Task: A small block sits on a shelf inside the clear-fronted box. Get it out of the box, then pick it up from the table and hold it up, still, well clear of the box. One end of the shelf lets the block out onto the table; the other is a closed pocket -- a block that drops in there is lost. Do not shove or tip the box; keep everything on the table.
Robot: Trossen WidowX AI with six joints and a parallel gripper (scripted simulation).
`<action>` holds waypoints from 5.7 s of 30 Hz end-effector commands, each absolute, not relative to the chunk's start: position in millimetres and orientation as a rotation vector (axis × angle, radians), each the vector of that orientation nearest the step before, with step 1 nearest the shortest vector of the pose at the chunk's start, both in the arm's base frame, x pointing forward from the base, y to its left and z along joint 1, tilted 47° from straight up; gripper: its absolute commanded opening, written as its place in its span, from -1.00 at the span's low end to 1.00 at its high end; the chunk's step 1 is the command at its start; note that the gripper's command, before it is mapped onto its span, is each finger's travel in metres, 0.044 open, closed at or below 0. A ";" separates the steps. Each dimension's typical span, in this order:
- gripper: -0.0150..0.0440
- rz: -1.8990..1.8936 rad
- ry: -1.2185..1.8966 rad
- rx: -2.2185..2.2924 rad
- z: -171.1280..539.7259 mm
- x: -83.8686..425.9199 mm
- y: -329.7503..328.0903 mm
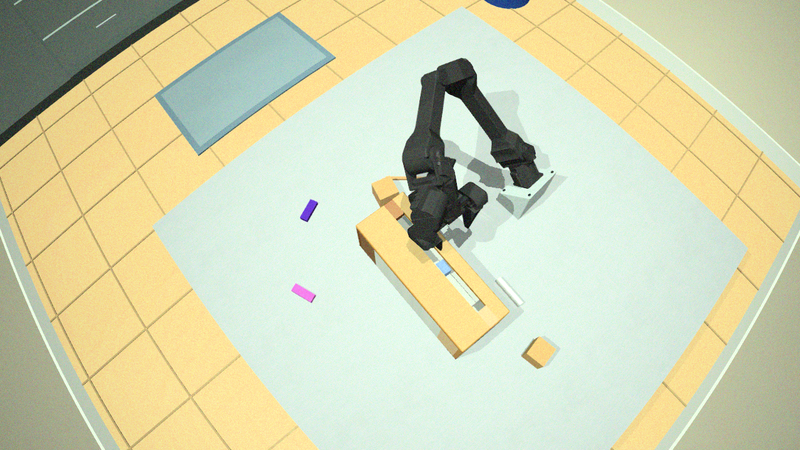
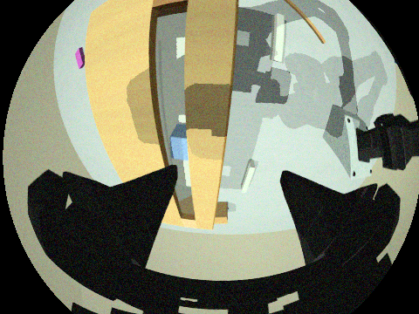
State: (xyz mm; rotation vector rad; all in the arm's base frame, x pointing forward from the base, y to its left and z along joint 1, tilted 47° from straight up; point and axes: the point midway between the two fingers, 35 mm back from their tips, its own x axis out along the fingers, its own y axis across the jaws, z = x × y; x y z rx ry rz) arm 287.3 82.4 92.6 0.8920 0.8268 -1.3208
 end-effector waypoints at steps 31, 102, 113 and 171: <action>0.86 -1.338 0.811 0.907 66.0 293.3 45.5; 0.86 -1.336 0.812 0.920 -33.7 300.0 109.8; 0.86 -1.335 0.812 0.921 -52.2 301.2 128.4; 0.47 0.687 1.362 -1.985 -42.7 272.7 214.1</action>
